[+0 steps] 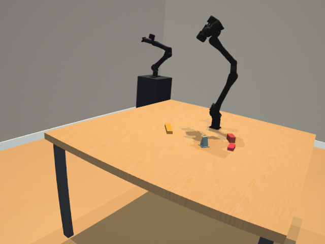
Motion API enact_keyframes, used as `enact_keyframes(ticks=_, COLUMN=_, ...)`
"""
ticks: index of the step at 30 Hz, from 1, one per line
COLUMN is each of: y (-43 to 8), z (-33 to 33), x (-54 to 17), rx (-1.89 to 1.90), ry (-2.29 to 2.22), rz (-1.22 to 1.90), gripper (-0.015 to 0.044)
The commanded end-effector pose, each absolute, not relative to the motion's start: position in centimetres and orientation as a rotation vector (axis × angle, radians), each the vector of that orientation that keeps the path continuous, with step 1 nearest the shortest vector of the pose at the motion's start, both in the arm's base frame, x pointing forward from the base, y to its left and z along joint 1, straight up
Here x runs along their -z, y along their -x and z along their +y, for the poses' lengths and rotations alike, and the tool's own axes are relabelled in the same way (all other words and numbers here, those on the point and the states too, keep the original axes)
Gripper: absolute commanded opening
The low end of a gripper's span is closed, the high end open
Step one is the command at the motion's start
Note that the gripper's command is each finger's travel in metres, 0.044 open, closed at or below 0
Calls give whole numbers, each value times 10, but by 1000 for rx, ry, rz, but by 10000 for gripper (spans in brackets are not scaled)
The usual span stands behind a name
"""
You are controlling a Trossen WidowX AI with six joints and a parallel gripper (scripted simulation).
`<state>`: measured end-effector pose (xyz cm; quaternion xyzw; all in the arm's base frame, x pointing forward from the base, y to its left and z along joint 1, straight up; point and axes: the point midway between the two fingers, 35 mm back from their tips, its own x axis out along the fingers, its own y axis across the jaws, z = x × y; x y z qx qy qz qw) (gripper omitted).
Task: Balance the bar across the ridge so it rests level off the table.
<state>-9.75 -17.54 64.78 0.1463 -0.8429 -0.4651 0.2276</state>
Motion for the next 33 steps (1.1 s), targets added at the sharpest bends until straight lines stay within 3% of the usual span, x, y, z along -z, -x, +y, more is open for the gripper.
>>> enact_keyframes(ticks=1, y=74, z=-211, x=-641, rx=1337, ry=-455, rz=-2141, gripper=315)
enact_keyframes(ticks=17, y=-22, z=-316, x=-582, rx=1754, ry=-410, rz=-1149, gripper=315)
enact_keyframes(ticks=33, y=-140, z=-373, x=-473, rx=1682, ry=-206, rz=-117, gripper=315)
